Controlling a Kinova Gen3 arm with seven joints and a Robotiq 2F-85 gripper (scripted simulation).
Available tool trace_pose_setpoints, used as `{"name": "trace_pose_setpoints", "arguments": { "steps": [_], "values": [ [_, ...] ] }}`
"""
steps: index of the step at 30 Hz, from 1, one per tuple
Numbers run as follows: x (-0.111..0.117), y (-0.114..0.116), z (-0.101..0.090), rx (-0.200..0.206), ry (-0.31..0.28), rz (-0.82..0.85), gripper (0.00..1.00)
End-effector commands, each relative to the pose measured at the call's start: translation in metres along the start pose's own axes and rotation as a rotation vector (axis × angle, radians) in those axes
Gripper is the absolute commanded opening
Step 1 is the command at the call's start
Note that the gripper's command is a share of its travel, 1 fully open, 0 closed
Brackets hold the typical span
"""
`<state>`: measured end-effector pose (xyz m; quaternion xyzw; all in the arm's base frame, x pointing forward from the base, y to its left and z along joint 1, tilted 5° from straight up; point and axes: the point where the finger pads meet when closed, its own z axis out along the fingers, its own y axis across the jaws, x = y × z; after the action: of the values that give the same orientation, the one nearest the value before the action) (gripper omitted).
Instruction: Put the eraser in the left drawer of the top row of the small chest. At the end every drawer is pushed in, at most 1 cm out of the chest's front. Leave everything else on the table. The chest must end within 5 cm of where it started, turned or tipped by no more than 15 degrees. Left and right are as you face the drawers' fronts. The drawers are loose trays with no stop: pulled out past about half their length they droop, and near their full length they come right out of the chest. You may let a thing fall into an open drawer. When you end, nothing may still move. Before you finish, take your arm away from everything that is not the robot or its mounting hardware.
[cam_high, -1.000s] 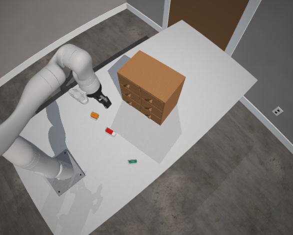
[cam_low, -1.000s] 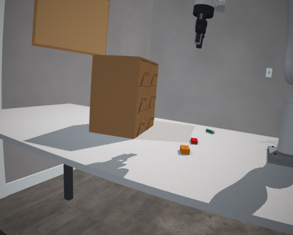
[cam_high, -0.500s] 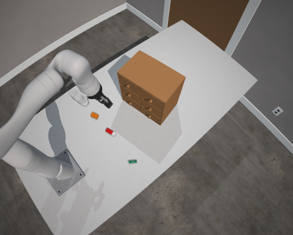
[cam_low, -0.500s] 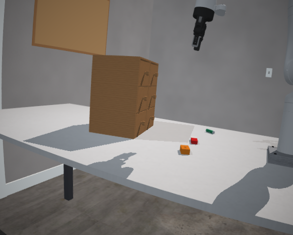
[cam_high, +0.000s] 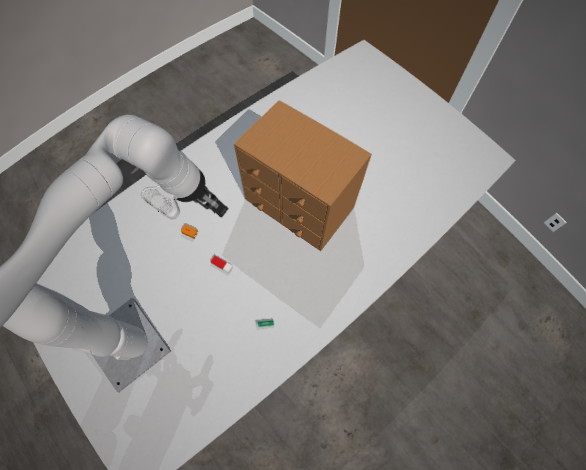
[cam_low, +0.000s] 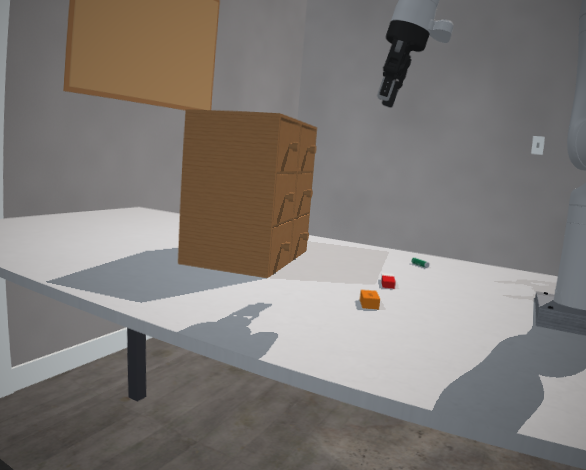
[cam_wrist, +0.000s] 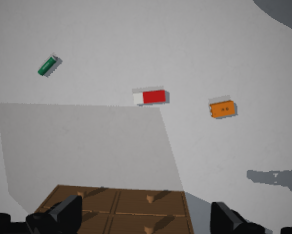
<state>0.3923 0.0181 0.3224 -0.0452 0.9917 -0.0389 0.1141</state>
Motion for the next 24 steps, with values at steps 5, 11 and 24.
{"name": "trace_pose_setpoints", "arguments": {
  "steps": [5,11,24],
  "values": [
    [-0.002,0.001,0.005,-0.001,-0.046,-0.001,1.0],
    [-0.006,0.001,0.012,-0.002,-0.097,-0.001,1.0],
    [-0.012,0.002,0.026,-0.003,-0.194,-0.001,1.0]
  ]
}}
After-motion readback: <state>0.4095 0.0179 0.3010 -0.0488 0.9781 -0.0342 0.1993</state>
